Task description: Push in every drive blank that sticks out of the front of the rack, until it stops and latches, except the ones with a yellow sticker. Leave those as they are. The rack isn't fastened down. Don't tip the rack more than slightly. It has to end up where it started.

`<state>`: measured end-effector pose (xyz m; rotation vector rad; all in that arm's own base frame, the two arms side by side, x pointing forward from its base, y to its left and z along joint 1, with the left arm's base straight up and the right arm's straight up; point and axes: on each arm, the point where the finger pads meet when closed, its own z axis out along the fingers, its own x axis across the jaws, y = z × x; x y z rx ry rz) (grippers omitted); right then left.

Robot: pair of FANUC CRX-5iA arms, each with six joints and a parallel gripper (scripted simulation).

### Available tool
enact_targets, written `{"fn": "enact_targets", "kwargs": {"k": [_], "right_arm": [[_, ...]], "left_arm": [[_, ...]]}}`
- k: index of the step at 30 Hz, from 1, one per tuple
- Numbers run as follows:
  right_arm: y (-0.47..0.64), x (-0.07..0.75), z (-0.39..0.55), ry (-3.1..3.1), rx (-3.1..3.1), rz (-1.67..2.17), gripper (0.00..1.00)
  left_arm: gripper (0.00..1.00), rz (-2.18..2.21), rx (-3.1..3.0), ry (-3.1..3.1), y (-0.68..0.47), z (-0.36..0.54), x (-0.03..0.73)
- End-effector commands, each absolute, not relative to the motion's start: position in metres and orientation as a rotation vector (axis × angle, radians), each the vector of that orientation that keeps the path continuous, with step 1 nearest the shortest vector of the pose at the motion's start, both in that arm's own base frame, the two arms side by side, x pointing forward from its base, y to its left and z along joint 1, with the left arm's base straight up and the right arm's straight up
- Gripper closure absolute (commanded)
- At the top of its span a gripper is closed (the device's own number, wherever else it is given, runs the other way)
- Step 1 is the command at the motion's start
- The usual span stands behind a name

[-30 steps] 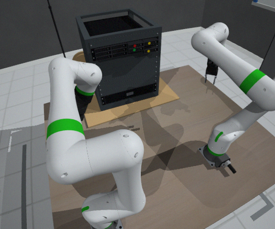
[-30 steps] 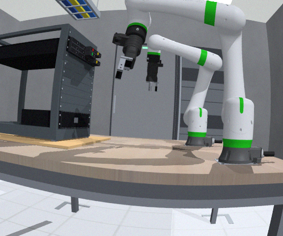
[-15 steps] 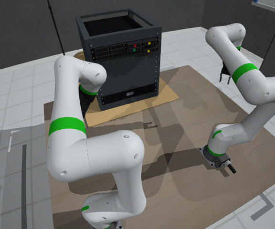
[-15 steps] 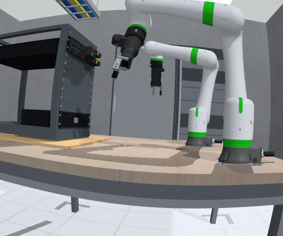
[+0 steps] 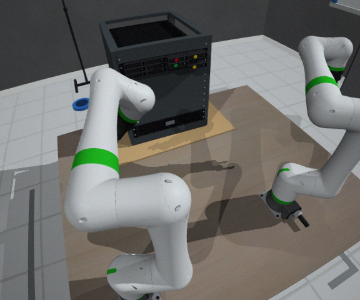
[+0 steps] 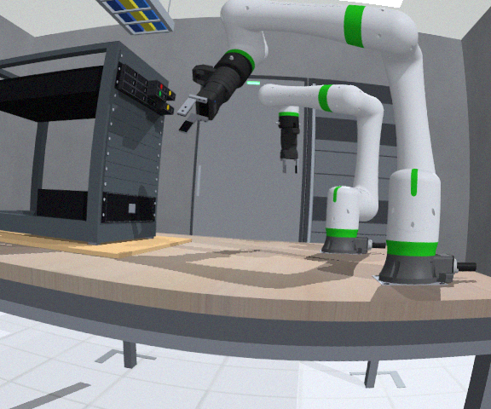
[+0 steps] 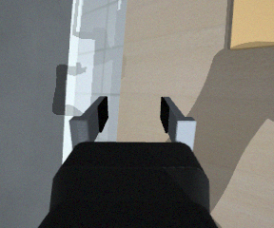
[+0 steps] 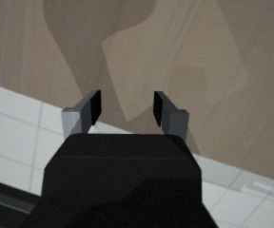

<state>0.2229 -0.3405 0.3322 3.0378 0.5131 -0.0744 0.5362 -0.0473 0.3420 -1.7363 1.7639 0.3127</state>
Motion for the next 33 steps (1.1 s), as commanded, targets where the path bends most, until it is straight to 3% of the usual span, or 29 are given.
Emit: {"fn": "enact_targets", "kwargs": {"k": [1, 20, 33], "right_arm": [[-0.381, 0.188, 0.324, 0.414, 3.074, -0.062, 0.0], [-0.467, 0.034, 0.295, 0.071, 3.137, -0.011, 0.0], [-0.475, 0.005, 0.29, 0.015, 3.142, 0.0, 0.0]], "left_arm": [[0.0, 0.295, -1.629, 1.787, -0.065, 0.35, 0.552], [0.0, 0.178, -0.959, 1.843, -0.219, 0.408, 0.623], [0.0, 0.095, -0.537, 1.784, -0.354, 0.456, 0.629]]}}
